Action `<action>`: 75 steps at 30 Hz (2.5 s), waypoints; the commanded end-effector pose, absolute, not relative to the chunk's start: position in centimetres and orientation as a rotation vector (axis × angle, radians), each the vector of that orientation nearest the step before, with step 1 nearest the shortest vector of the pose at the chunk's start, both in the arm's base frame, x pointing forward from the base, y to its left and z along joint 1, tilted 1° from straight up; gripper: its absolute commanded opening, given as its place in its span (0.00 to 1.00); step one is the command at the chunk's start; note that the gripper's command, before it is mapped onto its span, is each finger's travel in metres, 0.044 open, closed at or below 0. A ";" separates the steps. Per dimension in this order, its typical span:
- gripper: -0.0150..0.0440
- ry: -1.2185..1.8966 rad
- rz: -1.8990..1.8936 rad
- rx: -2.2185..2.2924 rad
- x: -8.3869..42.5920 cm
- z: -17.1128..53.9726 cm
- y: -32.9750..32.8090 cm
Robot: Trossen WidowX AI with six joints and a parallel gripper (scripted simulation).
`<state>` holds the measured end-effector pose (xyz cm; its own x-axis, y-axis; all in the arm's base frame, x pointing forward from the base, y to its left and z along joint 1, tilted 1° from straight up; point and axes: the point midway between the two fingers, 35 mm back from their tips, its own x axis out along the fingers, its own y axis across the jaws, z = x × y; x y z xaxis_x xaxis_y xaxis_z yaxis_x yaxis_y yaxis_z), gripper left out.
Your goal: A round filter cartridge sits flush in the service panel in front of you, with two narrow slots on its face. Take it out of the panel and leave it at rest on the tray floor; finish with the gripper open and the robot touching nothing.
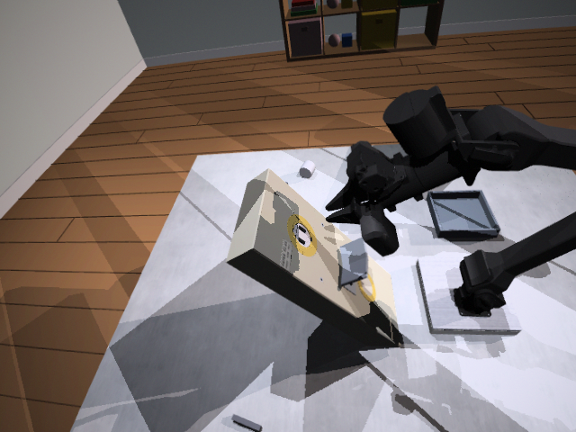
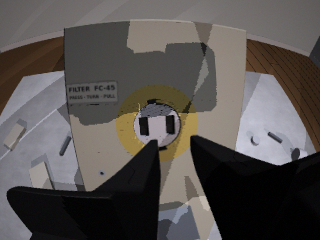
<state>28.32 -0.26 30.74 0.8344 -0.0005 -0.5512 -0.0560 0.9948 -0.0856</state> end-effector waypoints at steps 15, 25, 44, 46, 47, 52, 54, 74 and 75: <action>0.42 0.613 0.045 -0.063 27.8 29.9 0.3; 0.42 0.613 0.045 -0.063 28.4 29.5 0.3; 0.42 0.610 0.045 -0.063 30.9 27.8 0.4; 0.42 0.610 0.045 -0.063 31.2 27.7 0.4; 0.42 0.610 0.045 -0.063 31.3 27.6 0.4; 0.42 0.609 0.045 -0.063 31.9 27.1 0.4; 0.42 0.609 0.045 -0.063 32.2 26.9 0.4; 0.42 0.609 0.045 -0.063 32.1 26.4 0.4; 0.42 0.609 0.045 -0.063 32.1 26.4 0.4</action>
<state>32.21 0.39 26.85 0.8240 0.0245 -0.5660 -0.0640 0.9967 -0.0501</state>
